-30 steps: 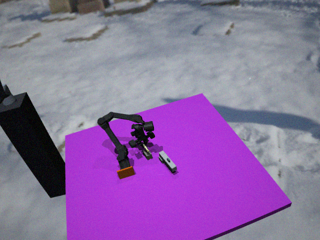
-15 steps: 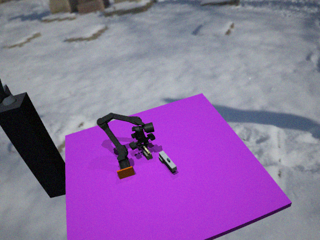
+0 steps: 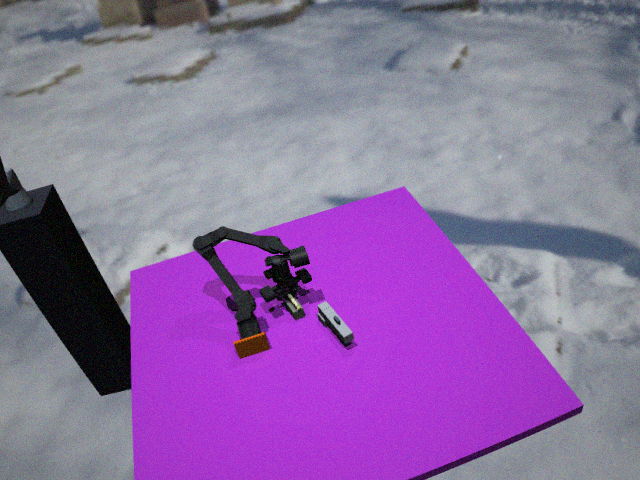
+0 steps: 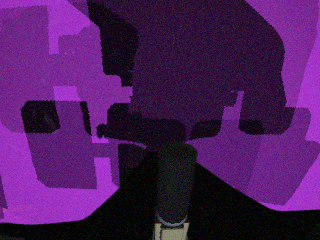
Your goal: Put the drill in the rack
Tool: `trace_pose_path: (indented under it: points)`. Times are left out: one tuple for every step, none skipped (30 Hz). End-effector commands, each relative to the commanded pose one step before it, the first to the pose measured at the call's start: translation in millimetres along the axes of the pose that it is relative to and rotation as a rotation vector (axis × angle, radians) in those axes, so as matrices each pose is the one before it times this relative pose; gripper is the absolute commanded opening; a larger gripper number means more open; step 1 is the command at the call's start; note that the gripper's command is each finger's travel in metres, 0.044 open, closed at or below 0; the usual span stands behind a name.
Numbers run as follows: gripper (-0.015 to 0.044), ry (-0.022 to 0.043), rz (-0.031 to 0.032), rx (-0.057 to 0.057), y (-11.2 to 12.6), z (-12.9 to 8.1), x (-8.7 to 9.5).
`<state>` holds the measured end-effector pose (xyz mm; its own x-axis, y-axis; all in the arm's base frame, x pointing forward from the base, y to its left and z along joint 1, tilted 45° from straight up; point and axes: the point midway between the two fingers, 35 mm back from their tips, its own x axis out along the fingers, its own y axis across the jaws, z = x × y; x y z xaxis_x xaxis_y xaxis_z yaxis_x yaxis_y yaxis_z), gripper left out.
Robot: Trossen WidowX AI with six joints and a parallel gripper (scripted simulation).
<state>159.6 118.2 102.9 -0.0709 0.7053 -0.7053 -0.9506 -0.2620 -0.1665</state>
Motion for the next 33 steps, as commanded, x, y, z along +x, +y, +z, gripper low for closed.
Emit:
trace_pose_path:
  points:
    - [0.0000, 0.00007, 0.00665, 0.0016, 2.26, -0.71, 6.70]
    - [0.0000, -0.00004, -0.00001, 0.0000, 0.17, -0.06, 0.61]
    - [0.0000, -0.00003, 0.00000, 0.0000, 0.21, -0.11, 0.55]
    - [0.0000, -0.00002, 0.00000, 0.0000, 0.16, -0.07, 0.35]
    - [0.0000, -0.00001, 0.00000, 0.0000, 0.15, -0.05, 0.26]
    - [0.0000, -0.00001, 0.00000, 0.0000, 0.13, -0.01, 0.29]
    - [0.0000, -0.00001, 0.00000, 0.0000, 0.19, -0.07, 0.31]
    - [0.0000, -0.00001, 0.00000, 0.0000, 0.19, -0.09, 0.24]
    - [0.0000, 0.00000, 0.00000, 0.0000, 0.14, -0.05, 0.13]
    - [0.0000, 0.00000, 0.00000, 0.0000, 0.06, -0.02, 0.05]
    - [0.0000, 0.00000, 0.00001, 0.0000, 0.10, -0.04, 0.01]
    - [0.0000, 0.00000, 0.00001, 0.0000, 0.13, -0.07, 0.06]
    - [0.0000, 0.00000, 0.00001, 0.0000, 0.12, -0.07, 0.07]
    - [0.0000, 0.00000, 0.00000, 0.0000, 0.10, -0.06, 0.06]
    - [0.0000, 0.00000, 0.00000, 0.0000, 0.06, -0.03, 0.03]
    - [0.0000, 0.00000, 0.00001, 0.0000, 0.13, -0.08, 0.08]
    - [0.0000, 0.00000, 0.00000, 0.0000, 0.00, 0.00, 0.00]
    - [0.0000, 0.00000, 0.00000, 0.0000, 0.09, -0.05, 0.05]
    - [0.0000, 0.00000, 0.00000, 0.0000, 0.00, 0.00, 0.00]
    - [0.0000, 0.00000, 0.00000, 0.0000, 0.00, 0.00, 0.00]
    - [0.0000, 0.00000, 0.00000, 0.0000, -0.01, 0.03, -0.06]
    - [0.0000, 0.00000, 0.00000, 0.0000, -0.01, 0.03, -0.06]
    - [0.0000, 0.00000, 0.00000, 0.0000, 0.00, 0.00, 0.00]
    - [0.0000, 0.00000, 0.00000, 0.0000, 0.00, 0.00, 0.00]
    - [0.0000, 0.00000, 0.00000, 0.0000, 0.00, 0.00, 0.00]
    - [0.0000, 0.00000, 0.00001, 0.0000, 0.10, -0.05, 0.03]
    - [0.0000, 0.00000, 0.00000, 0.0000, 0.00, 0.00, 0.00]
    - [0.0000, 0.00000, 0.00000, 0.0000, 0.00, 0.00, 0.00]
    - [0.0000, 0.00000, 0.00000, 0.0000, 0.00, 0.00, 0.00]
    - [0.0000, 0.00000, 0.00000, 0.0000, 0.00, 0.00, 0.00]
    - [0.0000, 0.00000, 0.00000, 0.0000, 0.00, 0.00, 0.00]
    - [0.0000, 0.00000, 0.00000, 0.0000, 0.00, 0.00, 0.00]
    - [0.0000, 0.00000, 0.00000, 0.0000, 0.00, 0.00, 0.00]
